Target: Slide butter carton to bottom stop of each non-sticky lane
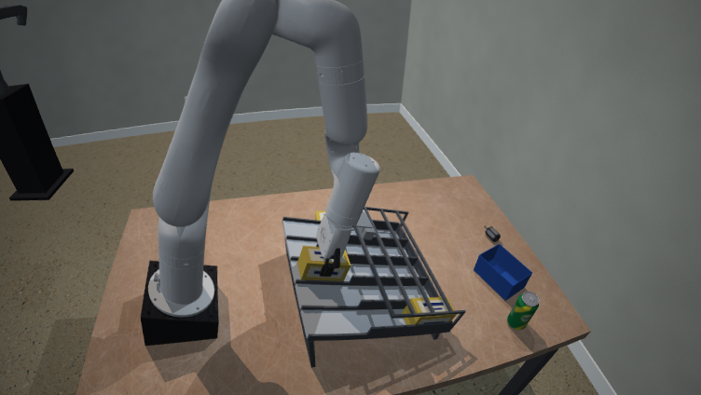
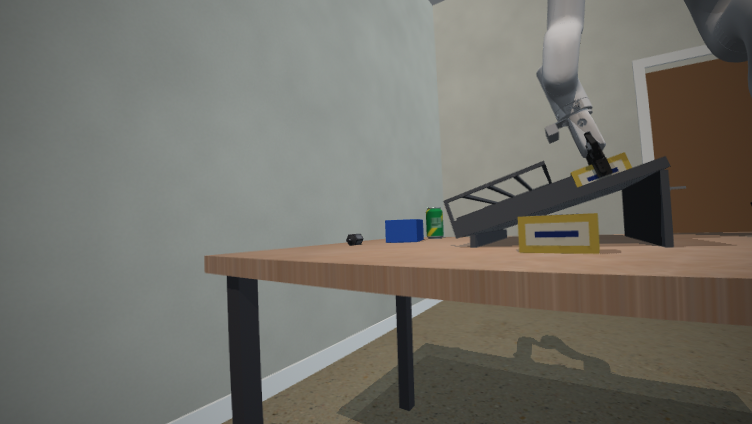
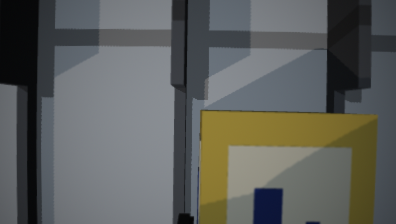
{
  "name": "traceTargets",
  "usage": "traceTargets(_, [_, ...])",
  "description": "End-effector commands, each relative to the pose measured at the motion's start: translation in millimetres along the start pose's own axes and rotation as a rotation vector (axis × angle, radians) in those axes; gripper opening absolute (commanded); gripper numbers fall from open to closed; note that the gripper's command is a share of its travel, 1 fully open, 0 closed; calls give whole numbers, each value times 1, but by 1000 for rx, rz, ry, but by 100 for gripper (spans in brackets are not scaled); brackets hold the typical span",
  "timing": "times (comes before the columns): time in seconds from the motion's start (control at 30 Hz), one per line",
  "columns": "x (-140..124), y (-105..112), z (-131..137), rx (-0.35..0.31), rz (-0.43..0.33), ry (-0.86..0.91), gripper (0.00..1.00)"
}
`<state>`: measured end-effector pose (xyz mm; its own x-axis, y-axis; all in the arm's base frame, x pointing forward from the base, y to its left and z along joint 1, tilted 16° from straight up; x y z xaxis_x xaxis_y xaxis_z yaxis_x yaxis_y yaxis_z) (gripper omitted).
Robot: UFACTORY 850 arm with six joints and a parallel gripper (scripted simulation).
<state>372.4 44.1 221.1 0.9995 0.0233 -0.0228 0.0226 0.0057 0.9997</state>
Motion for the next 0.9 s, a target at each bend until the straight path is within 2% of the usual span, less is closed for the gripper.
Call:
traceTargets(0.0, [0, 1, 0, 0, 1, 0, 80])
traceTargets(0.87, [0, 1, 0, 0, 1, 0, 83])
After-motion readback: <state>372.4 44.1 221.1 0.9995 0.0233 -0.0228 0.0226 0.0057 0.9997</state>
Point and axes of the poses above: the point where the finger pads meet when closed, its own y axis back along the fingers, its own z axis across the jaws, x = y × z, the point moved 5 cm from there along y, back along the fingers, and after that the axes turned 9 degrees about -y, right-handed, at the moved point
